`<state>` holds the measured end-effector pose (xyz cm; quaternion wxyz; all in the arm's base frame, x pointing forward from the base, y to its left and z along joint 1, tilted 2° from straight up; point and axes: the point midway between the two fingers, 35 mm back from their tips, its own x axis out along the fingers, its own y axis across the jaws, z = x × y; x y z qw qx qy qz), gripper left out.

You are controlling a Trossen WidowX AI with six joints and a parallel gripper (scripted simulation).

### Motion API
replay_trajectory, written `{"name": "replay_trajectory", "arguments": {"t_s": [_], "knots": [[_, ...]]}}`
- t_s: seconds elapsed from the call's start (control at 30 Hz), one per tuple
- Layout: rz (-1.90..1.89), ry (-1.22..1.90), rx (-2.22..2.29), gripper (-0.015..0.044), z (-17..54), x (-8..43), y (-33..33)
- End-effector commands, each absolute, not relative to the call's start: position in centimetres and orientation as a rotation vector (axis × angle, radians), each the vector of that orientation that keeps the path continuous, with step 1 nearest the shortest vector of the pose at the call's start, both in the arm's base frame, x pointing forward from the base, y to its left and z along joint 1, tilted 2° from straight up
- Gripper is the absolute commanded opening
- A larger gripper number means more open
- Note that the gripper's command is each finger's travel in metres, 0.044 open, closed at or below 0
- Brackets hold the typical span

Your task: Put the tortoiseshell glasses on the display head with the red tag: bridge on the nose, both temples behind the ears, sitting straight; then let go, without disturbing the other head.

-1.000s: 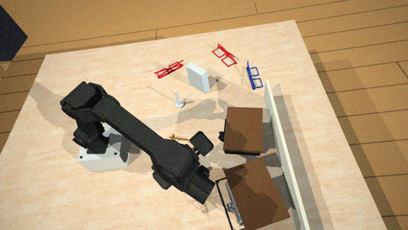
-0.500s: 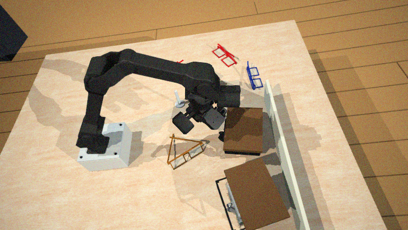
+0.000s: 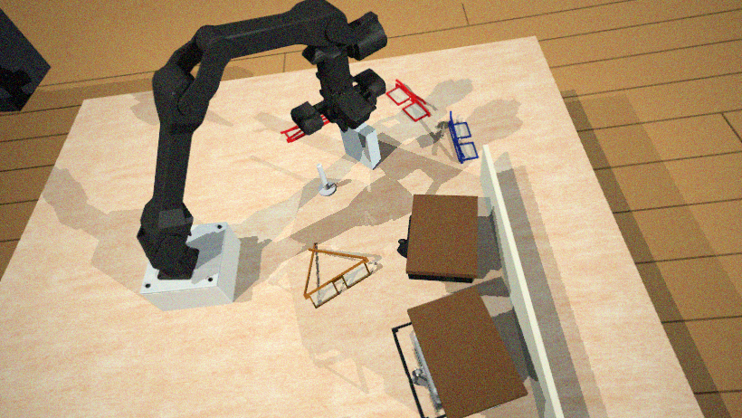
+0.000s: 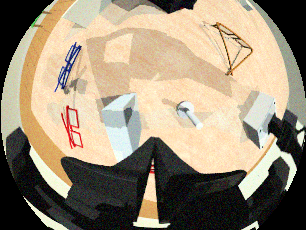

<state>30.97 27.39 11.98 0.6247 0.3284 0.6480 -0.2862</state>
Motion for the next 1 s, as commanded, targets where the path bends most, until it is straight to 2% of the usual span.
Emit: {"name": "replay_trajectory", "arguments": {"t_s": [0.0, 0.97], "knots": [[-0.697, 1.410, 0.798, 0.0000, 12.7, 29.1, 30.4], [-0.697, 1.410, 0.798, 0.0000, 9.4, 29.4, 30.6]]}}
